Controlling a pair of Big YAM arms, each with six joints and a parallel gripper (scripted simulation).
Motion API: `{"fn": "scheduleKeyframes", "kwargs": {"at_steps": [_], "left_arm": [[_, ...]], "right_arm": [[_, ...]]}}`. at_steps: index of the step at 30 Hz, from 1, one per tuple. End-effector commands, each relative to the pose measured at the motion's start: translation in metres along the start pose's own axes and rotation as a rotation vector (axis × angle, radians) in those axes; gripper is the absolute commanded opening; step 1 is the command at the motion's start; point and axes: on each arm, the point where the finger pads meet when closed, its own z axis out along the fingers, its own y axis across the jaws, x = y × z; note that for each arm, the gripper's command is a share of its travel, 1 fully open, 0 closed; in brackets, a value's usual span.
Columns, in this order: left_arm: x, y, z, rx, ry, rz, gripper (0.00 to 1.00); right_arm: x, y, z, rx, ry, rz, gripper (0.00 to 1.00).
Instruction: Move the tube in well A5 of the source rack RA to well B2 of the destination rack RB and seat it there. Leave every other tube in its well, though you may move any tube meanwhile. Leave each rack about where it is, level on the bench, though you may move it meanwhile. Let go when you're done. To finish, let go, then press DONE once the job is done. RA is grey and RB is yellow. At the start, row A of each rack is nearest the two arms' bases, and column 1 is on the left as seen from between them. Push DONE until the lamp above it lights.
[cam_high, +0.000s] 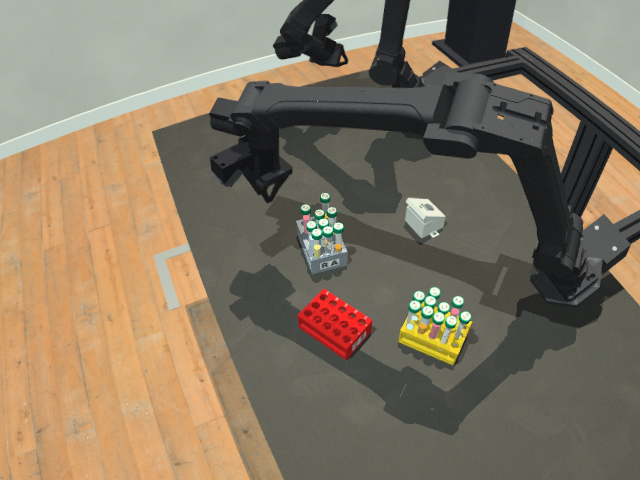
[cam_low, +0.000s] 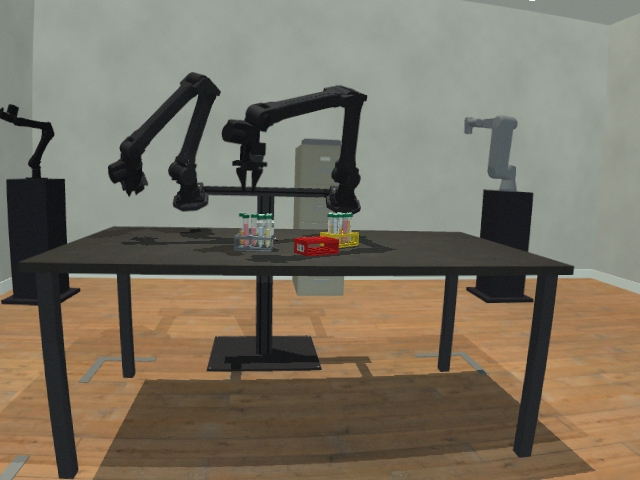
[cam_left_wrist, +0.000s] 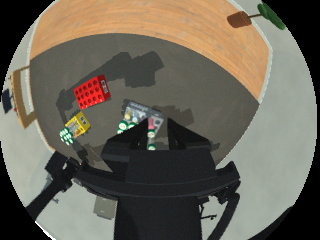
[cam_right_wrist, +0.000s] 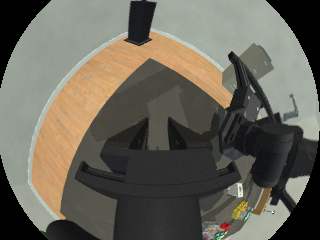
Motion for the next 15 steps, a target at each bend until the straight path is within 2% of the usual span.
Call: {"fn": "scheduleKeyframes", "kwargs": {"at_steps": [1,15], "left_arm": [[-0.014,0.008,-0.010,0.029,-0.016,-0.020,0.30],[0.001,0.073,-0.012,0.009,0.010,-0.071,0.30]], "right_arm": [[-0.002,0.007,-0.005,-0.015,0.003,0.010,0.30],[-0.002,0.007,-0.005,-0.015,0.003,0.010,0.30]]}}
